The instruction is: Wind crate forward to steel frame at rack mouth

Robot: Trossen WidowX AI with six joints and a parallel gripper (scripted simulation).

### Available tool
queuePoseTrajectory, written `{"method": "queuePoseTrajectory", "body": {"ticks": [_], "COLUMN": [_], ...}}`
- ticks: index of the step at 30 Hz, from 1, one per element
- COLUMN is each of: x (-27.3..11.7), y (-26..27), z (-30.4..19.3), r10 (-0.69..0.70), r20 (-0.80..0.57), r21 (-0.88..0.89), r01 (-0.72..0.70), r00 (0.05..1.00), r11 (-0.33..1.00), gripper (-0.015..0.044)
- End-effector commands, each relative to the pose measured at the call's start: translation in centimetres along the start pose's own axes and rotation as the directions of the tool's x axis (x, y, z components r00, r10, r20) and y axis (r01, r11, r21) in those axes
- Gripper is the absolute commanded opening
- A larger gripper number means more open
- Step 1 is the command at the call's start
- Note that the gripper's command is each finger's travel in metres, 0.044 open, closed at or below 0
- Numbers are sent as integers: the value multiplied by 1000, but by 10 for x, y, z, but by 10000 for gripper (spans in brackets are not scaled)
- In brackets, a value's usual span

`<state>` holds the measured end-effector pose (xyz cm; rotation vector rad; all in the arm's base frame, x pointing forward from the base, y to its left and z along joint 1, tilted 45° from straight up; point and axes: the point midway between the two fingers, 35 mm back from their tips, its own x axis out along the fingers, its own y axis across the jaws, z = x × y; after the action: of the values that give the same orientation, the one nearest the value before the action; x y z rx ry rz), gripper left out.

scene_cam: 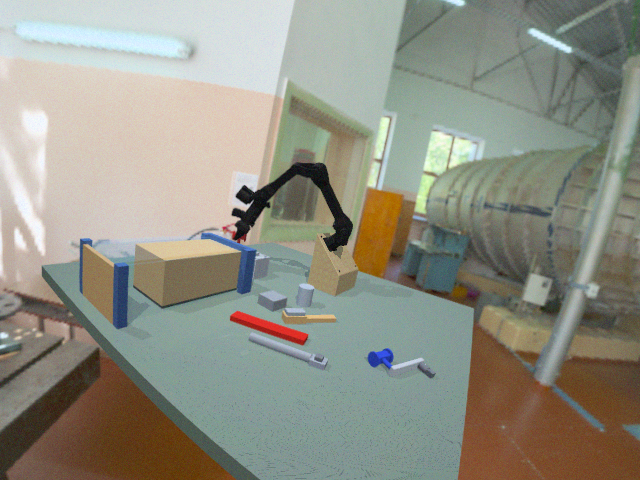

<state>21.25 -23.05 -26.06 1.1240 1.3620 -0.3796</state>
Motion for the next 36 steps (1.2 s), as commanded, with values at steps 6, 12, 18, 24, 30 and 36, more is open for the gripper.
{"method": "queuePoseTrajectory", "body": {"ticks": [6, 12, 18, 24, 30, 36], "x": [4, 5, 5, 5, 5, 4], "y": [27, 36, 45, 55, 64, 73], "z": [6, 8, 8, 8, 8, 6], "r10": [34, 35, 35, 36, 37, 38], "r20": [-2, -3, -3, -3, -4, -4], "r21": [-17, -17, -17, -17, -17, -17], "r01": [-34, -35, -36, -36, -37, -38], "r00": [999, 999, 999, 999, 999, 999], "r11": [999, 999, 999, 999, 999, 999], "gripper": [0, 0, 0, 0, 0, 0]}}
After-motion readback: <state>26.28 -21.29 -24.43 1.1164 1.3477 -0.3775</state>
